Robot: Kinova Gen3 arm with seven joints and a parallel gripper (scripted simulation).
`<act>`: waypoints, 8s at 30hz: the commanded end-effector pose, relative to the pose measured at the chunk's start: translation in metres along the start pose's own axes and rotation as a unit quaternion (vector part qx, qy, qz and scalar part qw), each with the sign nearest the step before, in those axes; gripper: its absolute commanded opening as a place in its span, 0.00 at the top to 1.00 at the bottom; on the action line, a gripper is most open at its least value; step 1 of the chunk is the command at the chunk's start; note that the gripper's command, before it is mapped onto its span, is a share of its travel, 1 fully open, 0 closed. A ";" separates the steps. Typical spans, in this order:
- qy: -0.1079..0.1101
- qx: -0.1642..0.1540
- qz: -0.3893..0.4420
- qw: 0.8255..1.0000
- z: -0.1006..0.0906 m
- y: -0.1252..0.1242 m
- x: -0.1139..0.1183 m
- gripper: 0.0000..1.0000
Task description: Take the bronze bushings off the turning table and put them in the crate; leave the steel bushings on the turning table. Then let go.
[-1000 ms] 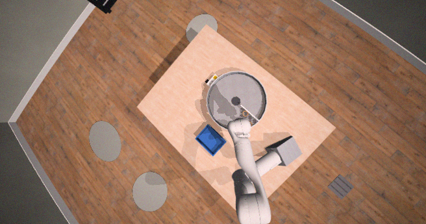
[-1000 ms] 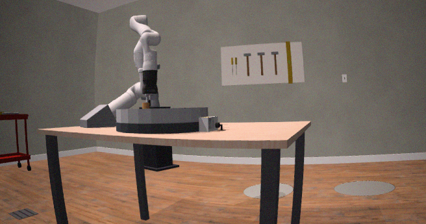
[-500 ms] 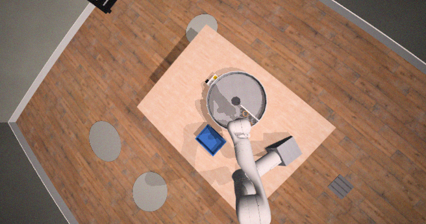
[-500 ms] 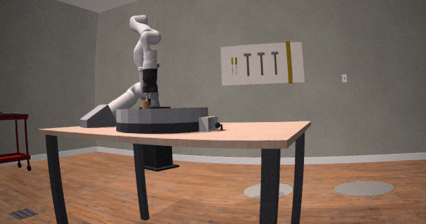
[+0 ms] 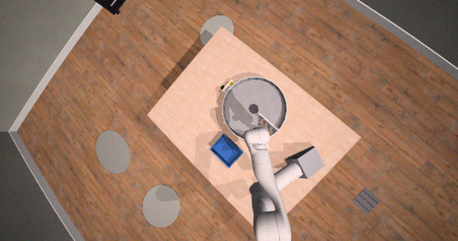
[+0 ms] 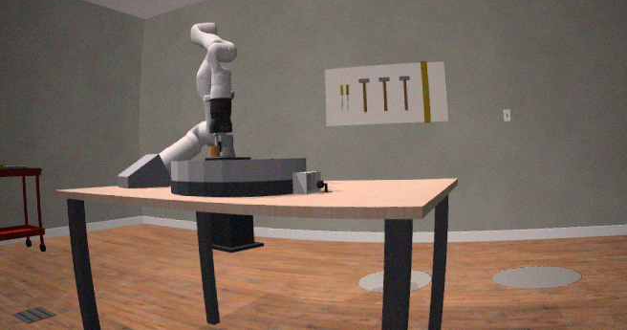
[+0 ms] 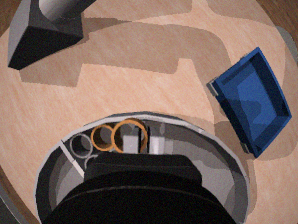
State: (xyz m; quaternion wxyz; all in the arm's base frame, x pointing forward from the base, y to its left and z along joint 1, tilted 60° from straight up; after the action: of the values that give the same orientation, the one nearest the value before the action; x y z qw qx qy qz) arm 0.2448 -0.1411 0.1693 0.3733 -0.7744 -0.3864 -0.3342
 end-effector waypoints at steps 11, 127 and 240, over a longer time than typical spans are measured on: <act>-0.001 -0.009 0.002 1.000 -0.016 0.003 -0.001 1.00; 0.000 -0.009 0.002 1.000 0.020 -0.097 0.198 1.00; 0.000 -0.010 0.003 1.000 0.101 -0.095 0.198 1.00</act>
State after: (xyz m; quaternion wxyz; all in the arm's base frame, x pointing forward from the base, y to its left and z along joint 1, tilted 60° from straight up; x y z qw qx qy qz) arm 0.2828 0.0496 0.3099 0.3643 -0.7808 -0.3780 -0.3388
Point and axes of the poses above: the point where the finger pads meet when closed, its own z axis out along the fingers, its own x axis across the jaws, y = z × x, the point moved 7 cm from there along -z, back along the fingers, and after that the axes turned 5 degrees about z, right-handed, at the moved point
